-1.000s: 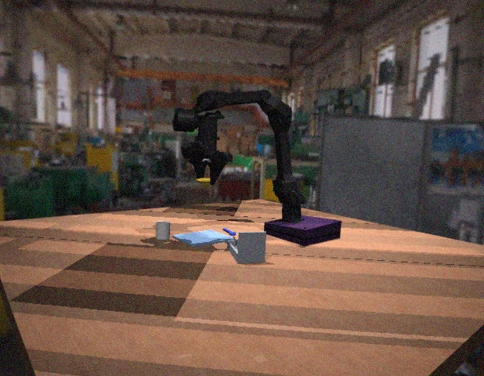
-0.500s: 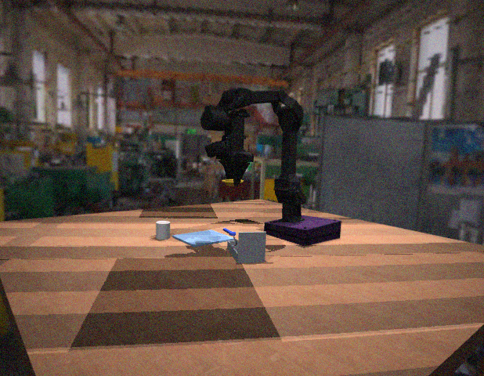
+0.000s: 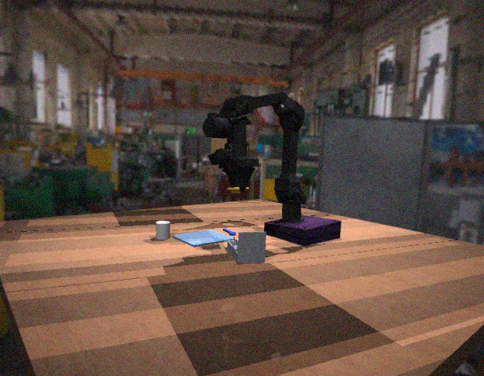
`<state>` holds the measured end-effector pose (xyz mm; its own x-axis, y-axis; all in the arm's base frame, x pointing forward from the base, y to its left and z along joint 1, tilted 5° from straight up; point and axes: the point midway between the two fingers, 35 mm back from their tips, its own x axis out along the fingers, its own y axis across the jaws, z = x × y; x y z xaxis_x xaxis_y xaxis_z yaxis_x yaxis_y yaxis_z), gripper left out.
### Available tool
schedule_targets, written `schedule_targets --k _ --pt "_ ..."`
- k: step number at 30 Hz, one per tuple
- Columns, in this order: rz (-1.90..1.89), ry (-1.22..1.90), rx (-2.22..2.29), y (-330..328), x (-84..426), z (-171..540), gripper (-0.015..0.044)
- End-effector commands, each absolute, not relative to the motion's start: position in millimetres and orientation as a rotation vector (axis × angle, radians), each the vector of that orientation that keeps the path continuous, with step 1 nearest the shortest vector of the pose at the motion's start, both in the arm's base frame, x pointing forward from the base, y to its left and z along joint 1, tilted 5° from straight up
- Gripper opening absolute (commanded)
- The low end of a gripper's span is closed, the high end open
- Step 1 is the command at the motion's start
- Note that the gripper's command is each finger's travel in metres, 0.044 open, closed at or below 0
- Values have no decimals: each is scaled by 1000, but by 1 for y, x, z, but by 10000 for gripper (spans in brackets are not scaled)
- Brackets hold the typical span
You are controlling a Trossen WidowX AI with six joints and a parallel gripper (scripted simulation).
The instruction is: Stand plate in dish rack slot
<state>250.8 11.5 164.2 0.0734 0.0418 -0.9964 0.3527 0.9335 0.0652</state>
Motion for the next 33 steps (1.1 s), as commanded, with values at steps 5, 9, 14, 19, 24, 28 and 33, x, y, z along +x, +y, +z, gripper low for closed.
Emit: schedule_targets --k 5,9,14,19,24,28,33 --pt "-10 1490 310 19 261 140 0" --pt "110 1471 300 23 266 129 0" --pt "261 1427 285 26 272 116 0" --pt "406 1361 265 30 276 105 0" --pt "541 1276 241 32 280 95 0" --pt "640 1195 217 33 282 88 0" --pt "752 1080 182 35 283 81 0"
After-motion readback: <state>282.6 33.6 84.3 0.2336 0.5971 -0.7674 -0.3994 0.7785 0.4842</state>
